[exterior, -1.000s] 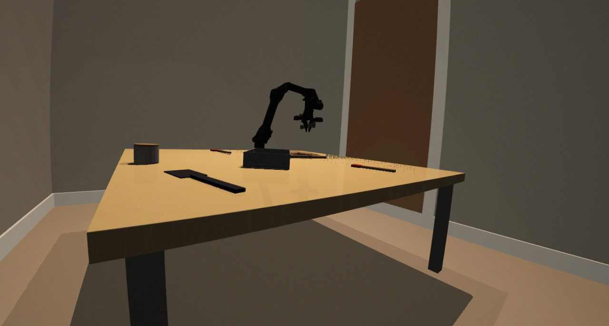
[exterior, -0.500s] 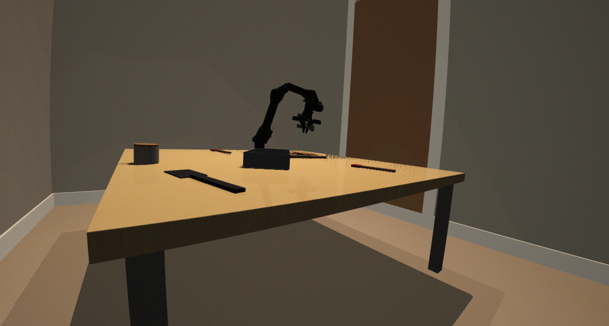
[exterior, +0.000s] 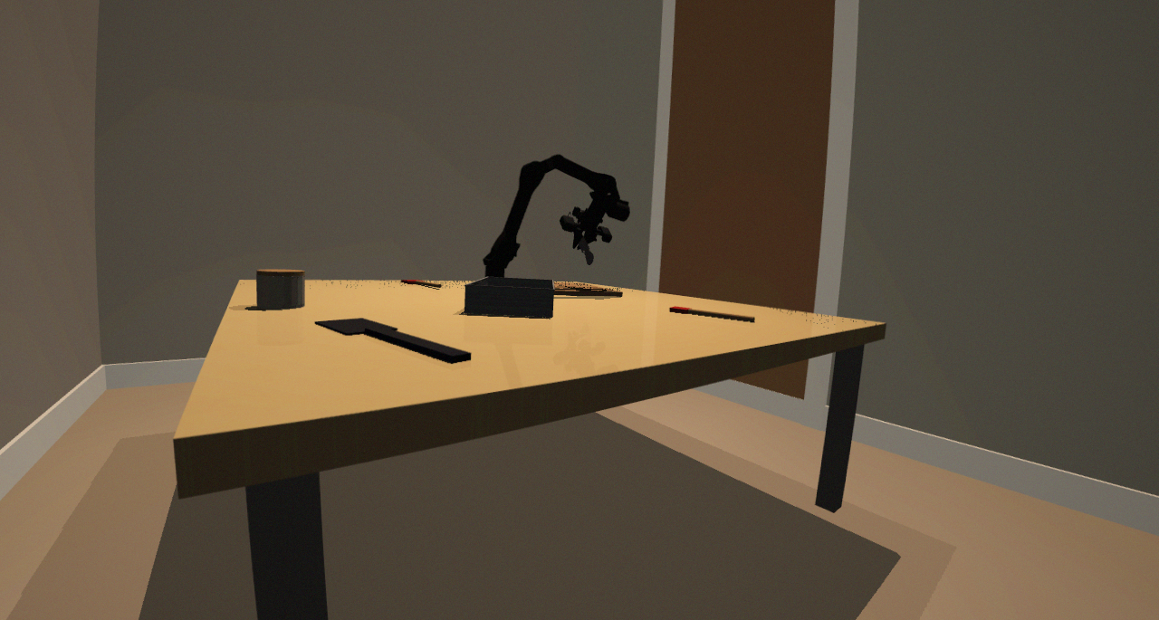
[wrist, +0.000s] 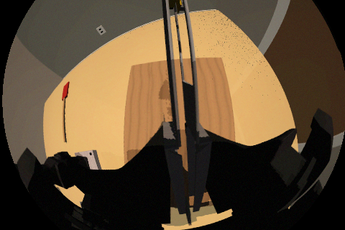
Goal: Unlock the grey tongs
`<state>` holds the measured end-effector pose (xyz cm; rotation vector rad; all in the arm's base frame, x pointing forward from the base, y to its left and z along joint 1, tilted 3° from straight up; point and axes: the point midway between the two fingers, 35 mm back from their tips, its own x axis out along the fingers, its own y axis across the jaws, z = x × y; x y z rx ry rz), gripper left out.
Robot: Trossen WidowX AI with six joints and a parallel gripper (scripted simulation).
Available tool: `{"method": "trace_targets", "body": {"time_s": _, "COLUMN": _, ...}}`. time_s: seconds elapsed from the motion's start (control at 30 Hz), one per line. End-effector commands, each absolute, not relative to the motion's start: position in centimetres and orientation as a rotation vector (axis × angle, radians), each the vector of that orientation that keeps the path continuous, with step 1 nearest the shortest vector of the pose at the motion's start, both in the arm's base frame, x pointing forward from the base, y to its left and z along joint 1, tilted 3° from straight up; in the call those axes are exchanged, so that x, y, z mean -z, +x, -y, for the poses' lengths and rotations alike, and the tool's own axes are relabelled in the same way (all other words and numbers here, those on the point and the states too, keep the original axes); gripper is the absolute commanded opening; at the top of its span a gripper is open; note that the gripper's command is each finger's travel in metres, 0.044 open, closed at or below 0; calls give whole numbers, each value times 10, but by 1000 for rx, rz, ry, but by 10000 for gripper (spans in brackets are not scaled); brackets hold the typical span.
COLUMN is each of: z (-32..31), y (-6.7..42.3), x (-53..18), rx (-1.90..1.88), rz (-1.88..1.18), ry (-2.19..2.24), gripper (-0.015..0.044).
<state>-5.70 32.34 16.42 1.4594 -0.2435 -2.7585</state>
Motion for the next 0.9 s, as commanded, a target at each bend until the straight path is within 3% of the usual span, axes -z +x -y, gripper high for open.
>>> {"method": "trace_targets", "body": {"time_s": 0.0, "z": -324, "y": -55, "x": -167, "rx": 2868, "rz": 214, "ry": 1271, "gripper": -150}}
{"method": "trace_targets", "body": {"time_s": 0.43, "z": -334, "y": -32, "x": -191, "rx": 3249, "rz": 9, "ry": 669, "gripper": -150}}
{"method": "trace_targets", "body": {"time_s": 0.87, "z": -335, "y": -32, "x": -191, "rx": 3254, "rz": 5, "ry": 661, "gripper": -150}}
